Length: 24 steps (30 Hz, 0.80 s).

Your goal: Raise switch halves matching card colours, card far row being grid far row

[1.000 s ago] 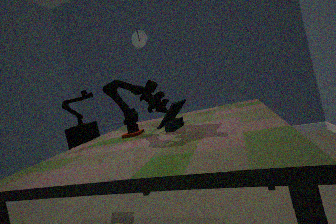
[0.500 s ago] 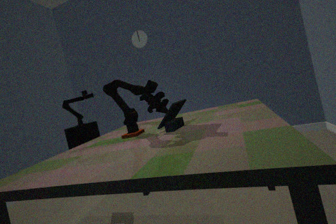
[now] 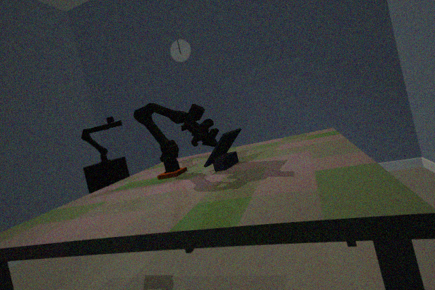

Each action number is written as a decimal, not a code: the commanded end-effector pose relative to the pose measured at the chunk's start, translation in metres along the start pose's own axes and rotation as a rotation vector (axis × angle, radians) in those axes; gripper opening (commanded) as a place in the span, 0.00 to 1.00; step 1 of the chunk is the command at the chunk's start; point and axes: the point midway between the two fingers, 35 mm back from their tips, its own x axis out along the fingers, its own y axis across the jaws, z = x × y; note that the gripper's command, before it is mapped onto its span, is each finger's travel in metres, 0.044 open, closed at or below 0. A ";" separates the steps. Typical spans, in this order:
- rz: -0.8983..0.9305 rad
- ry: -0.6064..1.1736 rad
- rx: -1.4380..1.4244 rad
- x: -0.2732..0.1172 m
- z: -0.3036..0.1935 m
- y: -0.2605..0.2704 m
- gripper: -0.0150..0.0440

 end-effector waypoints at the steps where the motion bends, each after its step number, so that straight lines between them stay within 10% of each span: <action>1: 0.002 0.001 -0.004 0.001 -0.001 0.000 0.25; 9: 0.002 0.029 -0.004 -0.062 0.002 0.000 0.25; 24: 0.006 0.033 -0.001 -0.065 -0.039 0.042 0.25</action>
